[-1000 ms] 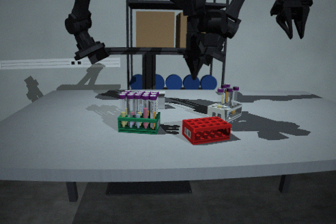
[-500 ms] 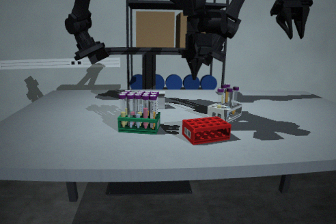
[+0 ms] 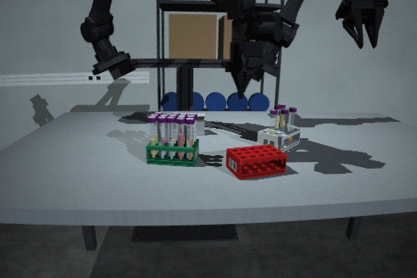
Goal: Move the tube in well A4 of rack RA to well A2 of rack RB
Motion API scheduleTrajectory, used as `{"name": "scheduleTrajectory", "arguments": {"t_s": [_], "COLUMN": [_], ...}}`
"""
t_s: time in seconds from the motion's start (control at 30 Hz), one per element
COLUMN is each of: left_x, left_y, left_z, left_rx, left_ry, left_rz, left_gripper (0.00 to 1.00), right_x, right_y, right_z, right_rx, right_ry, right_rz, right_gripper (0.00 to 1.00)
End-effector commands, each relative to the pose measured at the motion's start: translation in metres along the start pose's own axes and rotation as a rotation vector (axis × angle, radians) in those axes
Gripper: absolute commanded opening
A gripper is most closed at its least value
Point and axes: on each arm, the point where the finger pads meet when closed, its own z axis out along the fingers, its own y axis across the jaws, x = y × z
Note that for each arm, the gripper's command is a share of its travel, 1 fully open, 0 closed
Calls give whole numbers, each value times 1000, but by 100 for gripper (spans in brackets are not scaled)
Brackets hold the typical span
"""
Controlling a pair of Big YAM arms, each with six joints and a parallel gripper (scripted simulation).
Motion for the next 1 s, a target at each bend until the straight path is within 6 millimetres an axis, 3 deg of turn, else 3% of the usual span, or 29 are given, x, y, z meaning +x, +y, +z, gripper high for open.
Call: {"name": "scheduleTrajectory", "arguments": {"t_s": [0.0,0.3,0.33,0.37,0.63,0.83,0.87,0.93,0.97], "left_x": [-15,-15,-15,-15,-15,-15,-15,-15,-15], "left_y": [8,8,8,8,8,8,8,8,8], "left_z": [-8,-8,-8,-8,-8,-8,-8,-8,-8], "left_rx": [-11,-11,-11,-11,-11,-11,-11,-11,-11], "left_ry": [-31,-31,-31,-31,-31,-31,-31,-31,-31], "left_rz": [-13,-13,-13,-13,-13,-13,-13,-13,-13], "left_gripper": [30,30,30,30,30,30,30,30,30], "right_x": [-1,-1,-5,-15,-19,-21,-18,1,1], "right_y": [1,1,-8,-12,-44,-58,-53,-45,-45], "right_z": [9,9,7,-12,-11,-10,-13,10,10], "right_rx": [9,9,-2,-22,-20,-20,-21,9,10], "right_ry": [12,12,4,-19,-20,-19,-24,1,2], "right_rz": [7,7,4,14,14,14,3,-29,-30], "right_gripper": [0,0,0,0,0,0,0,0,0]}}
